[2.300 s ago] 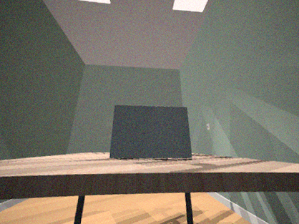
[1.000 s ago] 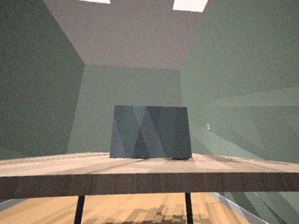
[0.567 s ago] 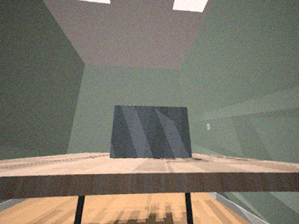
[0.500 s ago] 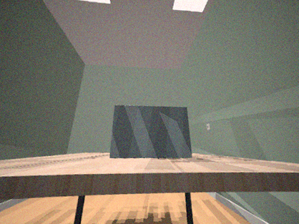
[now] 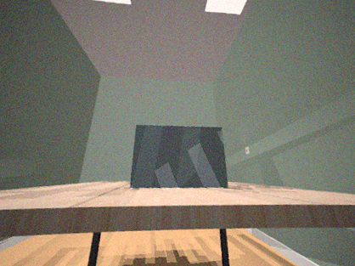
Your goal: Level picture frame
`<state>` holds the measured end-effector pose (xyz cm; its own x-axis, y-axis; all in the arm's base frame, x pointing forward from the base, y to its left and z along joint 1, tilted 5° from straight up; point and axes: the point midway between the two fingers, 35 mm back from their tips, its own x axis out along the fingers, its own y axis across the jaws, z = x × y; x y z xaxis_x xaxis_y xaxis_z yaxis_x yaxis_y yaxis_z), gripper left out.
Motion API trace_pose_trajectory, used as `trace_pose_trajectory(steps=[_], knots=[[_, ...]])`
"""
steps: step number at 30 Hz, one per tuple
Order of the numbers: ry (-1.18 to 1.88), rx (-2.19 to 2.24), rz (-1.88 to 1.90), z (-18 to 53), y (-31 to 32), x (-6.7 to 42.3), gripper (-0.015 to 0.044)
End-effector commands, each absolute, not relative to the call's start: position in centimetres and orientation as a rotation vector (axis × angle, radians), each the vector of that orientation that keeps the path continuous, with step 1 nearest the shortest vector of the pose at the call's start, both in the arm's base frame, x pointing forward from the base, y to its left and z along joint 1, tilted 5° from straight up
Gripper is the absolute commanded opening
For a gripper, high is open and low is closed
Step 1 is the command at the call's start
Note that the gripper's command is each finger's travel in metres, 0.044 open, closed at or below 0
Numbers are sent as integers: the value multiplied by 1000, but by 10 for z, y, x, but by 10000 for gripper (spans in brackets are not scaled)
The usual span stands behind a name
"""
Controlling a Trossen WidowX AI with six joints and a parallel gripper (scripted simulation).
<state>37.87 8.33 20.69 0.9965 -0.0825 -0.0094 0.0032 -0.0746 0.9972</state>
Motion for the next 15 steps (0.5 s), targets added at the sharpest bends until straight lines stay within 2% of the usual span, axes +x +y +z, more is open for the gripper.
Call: trace_pose_trajectory(steps=[1,15], knots=[[-68,1647,-58,211,85,379,0],[-68,1647,-58,210,86,379,0]])
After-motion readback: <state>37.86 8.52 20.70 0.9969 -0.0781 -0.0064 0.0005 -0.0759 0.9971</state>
